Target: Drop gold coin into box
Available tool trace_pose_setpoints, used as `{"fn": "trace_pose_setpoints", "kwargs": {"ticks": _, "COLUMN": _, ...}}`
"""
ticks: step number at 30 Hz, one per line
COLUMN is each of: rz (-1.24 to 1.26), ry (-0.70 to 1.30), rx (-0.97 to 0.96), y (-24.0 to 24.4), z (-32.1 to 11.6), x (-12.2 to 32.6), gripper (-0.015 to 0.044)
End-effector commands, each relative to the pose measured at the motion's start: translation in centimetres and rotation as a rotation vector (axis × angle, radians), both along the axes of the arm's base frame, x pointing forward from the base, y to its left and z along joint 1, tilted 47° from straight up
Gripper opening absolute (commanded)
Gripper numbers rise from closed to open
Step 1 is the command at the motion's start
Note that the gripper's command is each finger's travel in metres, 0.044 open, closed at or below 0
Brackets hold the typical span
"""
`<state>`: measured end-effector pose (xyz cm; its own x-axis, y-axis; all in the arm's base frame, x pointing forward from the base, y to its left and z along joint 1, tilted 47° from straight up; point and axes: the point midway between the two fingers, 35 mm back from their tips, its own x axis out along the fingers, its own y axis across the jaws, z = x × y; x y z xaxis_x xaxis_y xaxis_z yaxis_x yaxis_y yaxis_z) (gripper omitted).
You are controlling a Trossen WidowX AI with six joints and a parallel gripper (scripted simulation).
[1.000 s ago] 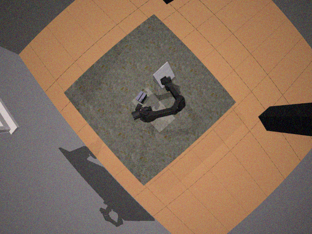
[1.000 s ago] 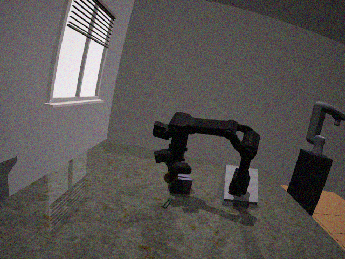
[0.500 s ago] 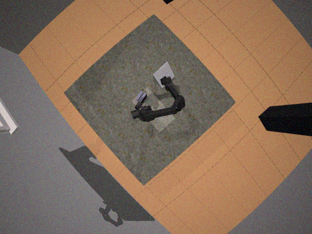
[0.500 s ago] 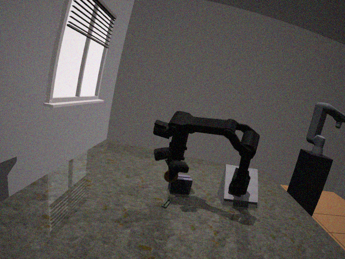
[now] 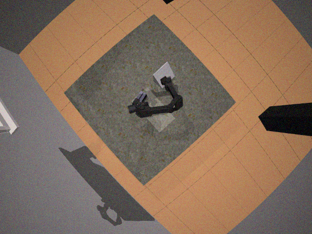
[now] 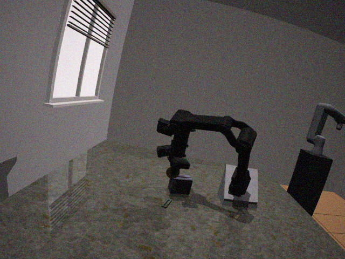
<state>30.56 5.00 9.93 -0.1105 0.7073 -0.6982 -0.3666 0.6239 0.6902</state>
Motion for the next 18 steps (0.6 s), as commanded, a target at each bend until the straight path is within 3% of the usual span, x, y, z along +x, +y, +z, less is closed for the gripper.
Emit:
{"fn": "trace_pose_setpoints", "kwargs": {"ticks": 1, "rz": 0.005, "ry": 0.015, "rx": -0.004, "y": -0.7, "z": -1.1, "x": -0.3, "gripper": 0.0}}
{"fn": "trace_pose_setpoints", "kwargs": {"ticks": 18, "rz": 0.003, "ry": 0.017, "rx": -0.007, "y": -3.8, "z": -4.1, "x": -1.2, "gripper": 0.0}}
